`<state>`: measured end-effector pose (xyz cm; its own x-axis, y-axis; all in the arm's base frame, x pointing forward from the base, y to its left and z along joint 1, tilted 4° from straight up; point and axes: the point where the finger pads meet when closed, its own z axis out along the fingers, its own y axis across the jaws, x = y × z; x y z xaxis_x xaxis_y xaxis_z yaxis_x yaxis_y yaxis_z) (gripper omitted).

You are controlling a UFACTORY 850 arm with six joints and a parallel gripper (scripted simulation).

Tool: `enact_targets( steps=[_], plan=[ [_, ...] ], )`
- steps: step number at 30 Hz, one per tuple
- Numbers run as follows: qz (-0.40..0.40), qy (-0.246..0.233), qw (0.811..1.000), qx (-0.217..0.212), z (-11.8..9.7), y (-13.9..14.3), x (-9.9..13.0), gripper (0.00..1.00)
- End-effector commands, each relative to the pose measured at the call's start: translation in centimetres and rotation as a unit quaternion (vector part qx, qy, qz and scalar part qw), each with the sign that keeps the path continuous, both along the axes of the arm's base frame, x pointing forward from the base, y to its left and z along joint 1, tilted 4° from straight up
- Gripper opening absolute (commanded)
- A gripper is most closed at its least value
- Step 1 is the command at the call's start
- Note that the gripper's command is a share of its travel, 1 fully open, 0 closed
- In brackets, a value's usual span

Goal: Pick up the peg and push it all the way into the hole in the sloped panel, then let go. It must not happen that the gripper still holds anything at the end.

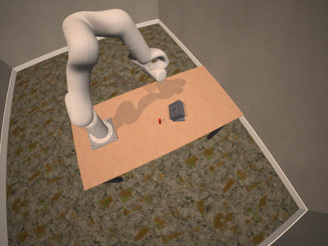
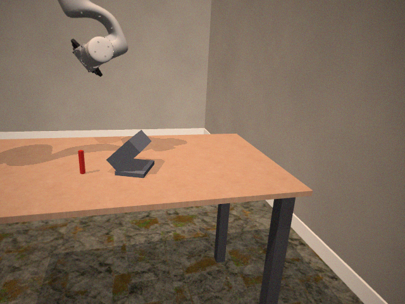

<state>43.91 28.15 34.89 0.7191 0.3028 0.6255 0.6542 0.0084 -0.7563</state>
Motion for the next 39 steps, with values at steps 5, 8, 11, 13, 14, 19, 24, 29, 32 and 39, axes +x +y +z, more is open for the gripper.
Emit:
enact_targets(
  steps=[5, 8, 11, 13, 14, 19, 24, 29, 32, 39],
  plan=[
    [0.000, -0.001, 1.000, 0.000, 0.1, 0.0, 0.0, 1.00],
    [0.000, -0.001, 1.000, 0.000, 0.1, 0.0, 0.0, 1.00],
    [0.000, -0.001, 1.000, 0.000, 0.1, 0.0, 0.0, 1.00],
    [0.000, -0.001, 1.000, 0.000, 0.1, 0.0, 0.0, 1.00],
    [0.000, -0.001, 1.000, 0.000, 0.1, 0.0, 0.0, 1.00],
    [0.000, 0.005, 1.000, -0.007, -0.2, -0.2, 0.0, 1.00],
    [-0.006, 0.049, 0.997, -0.059, -2.1, -1.7, -0.4, 1.00],
    [-0.017, 0.091, 0.989, -0.113, -4.1, -3.5, -0.8, 1.00],
    [-0.025, 0.115, 0.982, -0.145, -5.3, -4.6, -1.0, 1.00],
    [-0.043, 0.152, 0.968, -0.197, -7.1, -6.6, -1.3, 1.00]
  ],
)
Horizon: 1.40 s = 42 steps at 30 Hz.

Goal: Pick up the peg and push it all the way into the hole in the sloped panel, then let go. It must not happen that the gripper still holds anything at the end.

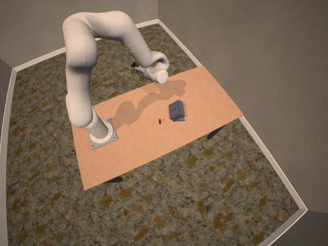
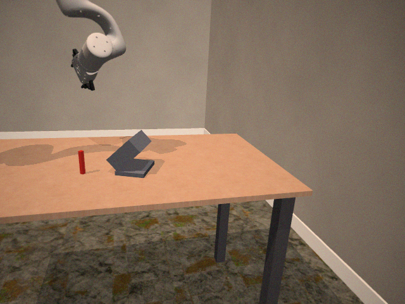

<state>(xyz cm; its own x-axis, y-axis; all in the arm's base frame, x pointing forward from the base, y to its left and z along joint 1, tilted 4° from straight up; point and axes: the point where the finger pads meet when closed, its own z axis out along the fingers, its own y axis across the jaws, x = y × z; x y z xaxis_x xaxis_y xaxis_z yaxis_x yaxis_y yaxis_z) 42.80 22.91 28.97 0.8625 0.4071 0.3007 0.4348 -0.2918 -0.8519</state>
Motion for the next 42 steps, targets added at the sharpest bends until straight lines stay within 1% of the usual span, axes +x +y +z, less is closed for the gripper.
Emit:
enact_targets(
  steps=[1, 10, 12, 19, 27, 29, 42],
  plan=[
    [-0.015, 0.031, 0.998, -0.048, -1.5, -1.8, -0.2, 1.00],
    [-0.056, 0.089, 0.984, -0.142, -4.6, -5.7, -0.6, 1.00],
    [-0.056, 0.089, 0.984, -0.142, -4.6, -5.7, -0.6, 1.00],
    [-0.095, 0.125, 0.965, -0.211, -6.7, -8.9, -0.8, 1.00],
    [-0.146, 0.157, 0.935, -0.284, -8.8, -12.7, -0.9, 1.00],
    [-0.146, 0.157, 0.935, -0.284, -8.8, -12.7, -0.9, 1.00],
    [-0.241, 0.189, 0.873, -0.381, -11.6, -19.1, -0.7, 1.00]
  ],
)
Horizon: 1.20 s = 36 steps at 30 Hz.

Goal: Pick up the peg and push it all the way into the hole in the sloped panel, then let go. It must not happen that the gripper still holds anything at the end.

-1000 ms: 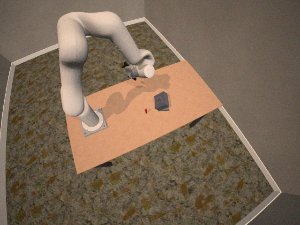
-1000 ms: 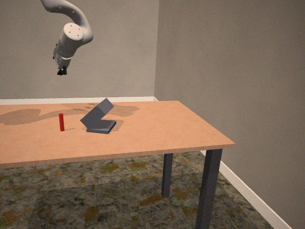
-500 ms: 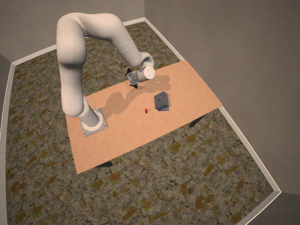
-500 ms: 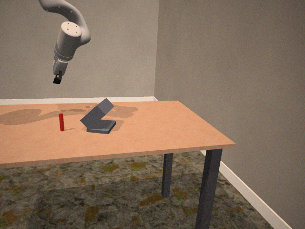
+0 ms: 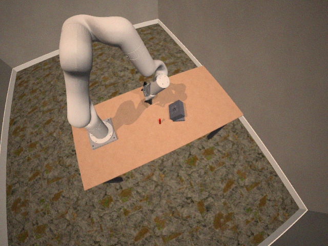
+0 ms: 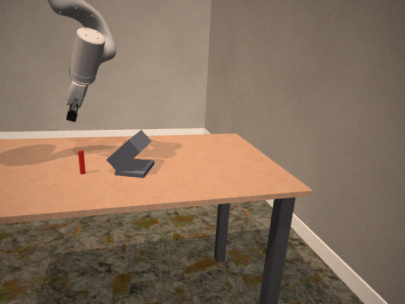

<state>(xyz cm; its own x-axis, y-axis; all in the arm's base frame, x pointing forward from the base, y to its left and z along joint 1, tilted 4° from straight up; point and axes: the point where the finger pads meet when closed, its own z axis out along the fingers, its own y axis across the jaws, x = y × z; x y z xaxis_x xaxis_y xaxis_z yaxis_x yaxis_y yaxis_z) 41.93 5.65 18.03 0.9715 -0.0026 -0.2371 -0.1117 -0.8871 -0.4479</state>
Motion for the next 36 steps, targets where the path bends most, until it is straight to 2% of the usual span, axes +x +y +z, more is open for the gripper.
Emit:
enact_targets(
  steps=[1, 4, 19, 21, 36],
  plan=[
    [-0.035, 0.004, 0.999, -0.042, -0.8, -2.3, 0.2, 1.00],
    [-0.042, 0.005, 0.998, -0.050, -1.0, -2.8, 0.3, 1.00],
    [-0.158, -0.003, 0.974, -0.161, -2.9, -10.0, 1.2, 1.00],
    [-0.158, -0.003, 0.974, -0.161, -2.9, -10.0, 1.2, 1.00],
    [-0.275, -0.036, 0.932, -0.234, -3.8, -16.3, 2.6, 1.00]
  ],
)
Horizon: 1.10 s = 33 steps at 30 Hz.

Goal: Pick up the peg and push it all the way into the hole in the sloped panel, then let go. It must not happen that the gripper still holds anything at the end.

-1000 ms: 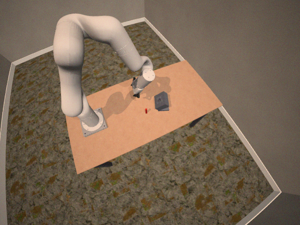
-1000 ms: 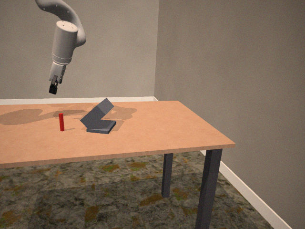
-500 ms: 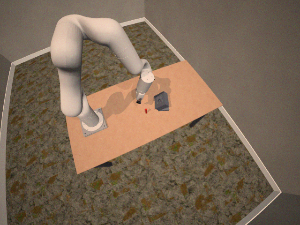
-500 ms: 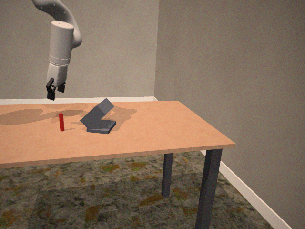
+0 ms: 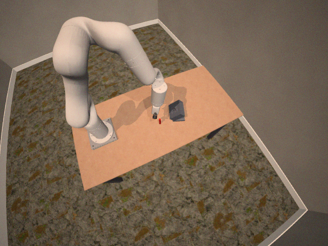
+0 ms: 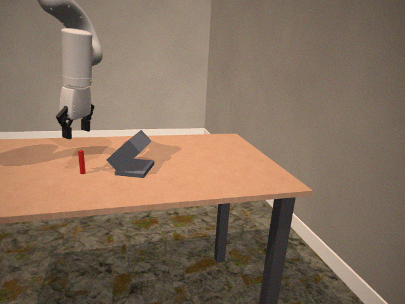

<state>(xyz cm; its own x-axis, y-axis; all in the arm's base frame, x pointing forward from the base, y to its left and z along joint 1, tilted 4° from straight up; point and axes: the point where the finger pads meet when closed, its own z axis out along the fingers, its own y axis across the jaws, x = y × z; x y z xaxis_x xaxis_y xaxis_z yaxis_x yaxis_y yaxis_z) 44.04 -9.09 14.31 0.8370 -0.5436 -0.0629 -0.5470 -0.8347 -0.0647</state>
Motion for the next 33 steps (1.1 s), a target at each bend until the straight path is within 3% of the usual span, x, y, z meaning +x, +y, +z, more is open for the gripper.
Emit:
enact_targets(
  steps=[1, 10, 33],
  plan=[
    [-0.029, -0.014, 0.999, -0.018, -0.1, -1.5, 0.5, 1.00],
    [-0.083, -0.043, 0.995, -0.047, -0.2, -4.2, 1.3, 1.00],
    [-0.084, -0.044, 0.994, -0.047, -3.1, -4.3, 1.5, 1.00]
  ],
)
